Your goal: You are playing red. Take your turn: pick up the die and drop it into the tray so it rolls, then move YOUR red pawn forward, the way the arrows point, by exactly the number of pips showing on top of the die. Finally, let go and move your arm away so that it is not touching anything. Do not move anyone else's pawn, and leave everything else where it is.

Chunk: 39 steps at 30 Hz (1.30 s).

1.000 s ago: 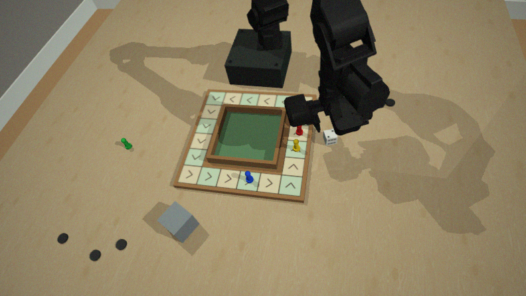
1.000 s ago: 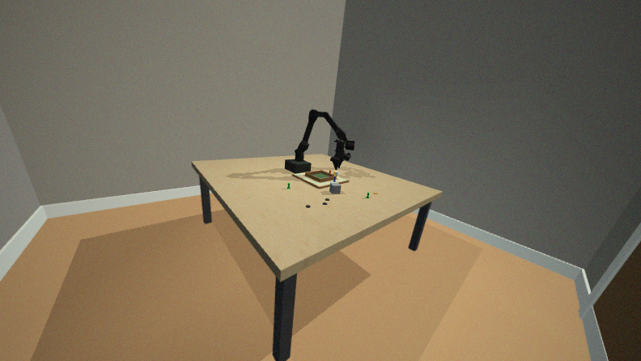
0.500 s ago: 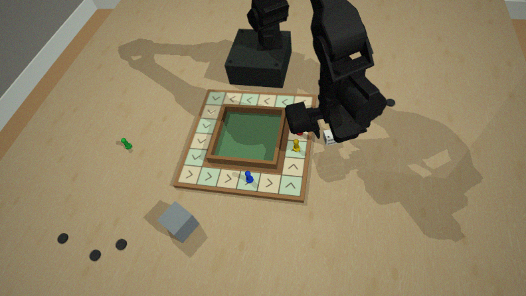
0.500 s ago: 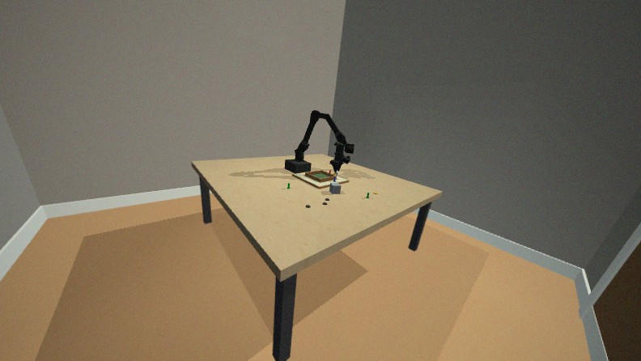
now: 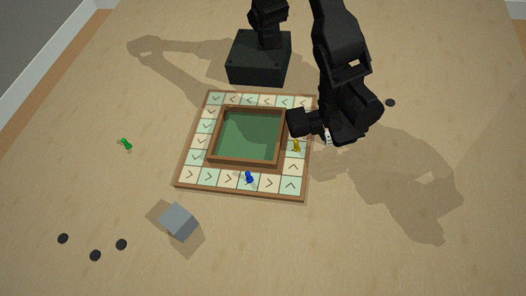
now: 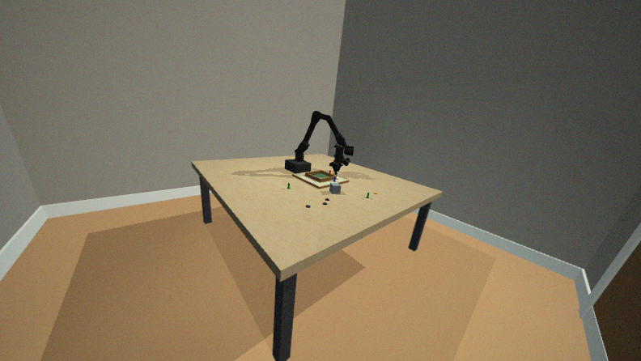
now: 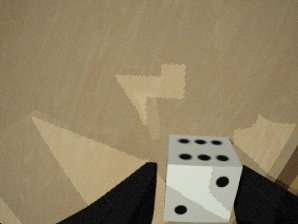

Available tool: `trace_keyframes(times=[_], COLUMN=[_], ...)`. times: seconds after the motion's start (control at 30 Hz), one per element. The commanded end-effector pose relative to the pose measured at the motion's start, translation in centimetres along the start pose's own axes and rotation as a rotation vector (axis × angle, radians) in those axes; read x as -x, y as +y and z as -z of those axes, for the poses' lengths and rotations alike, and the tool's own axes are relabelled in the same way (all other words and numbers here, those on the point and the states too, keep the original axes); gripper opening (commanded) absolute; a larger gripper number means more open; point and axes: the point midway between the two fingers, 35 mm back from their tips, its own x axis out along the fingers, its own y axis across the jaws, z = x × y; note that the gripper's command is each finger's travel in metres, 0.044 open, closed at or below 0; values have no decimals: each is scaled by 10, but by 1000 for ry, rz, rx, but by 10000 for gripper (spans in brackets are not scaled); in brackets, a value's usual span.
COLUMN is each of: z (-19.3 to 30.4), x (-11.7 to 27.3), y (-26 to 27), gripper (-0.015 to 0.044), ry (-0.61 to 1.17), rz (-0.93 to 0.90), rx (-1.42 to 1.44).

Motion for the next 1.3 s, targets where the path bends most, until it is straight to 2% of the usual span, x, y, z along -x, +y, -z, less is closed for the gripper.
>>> trace_keyframes(times=[0.0, 0.13, 0.23, 0.9, 1.07, 1.27], z=[0, 0, -3, -9, -8, -7], x=[-1, -1, 2, 118, 122, 115], y=[0, 0, 0, -4, -8, -40], gripper=[104, 78, 0, 0, 0, 0], ry=[-2, -2, -19, -5, -3, -3], rz=[3, 3, 9, 4, 4, 6], rx=[-6, -6, -15, -7, -14, -76])
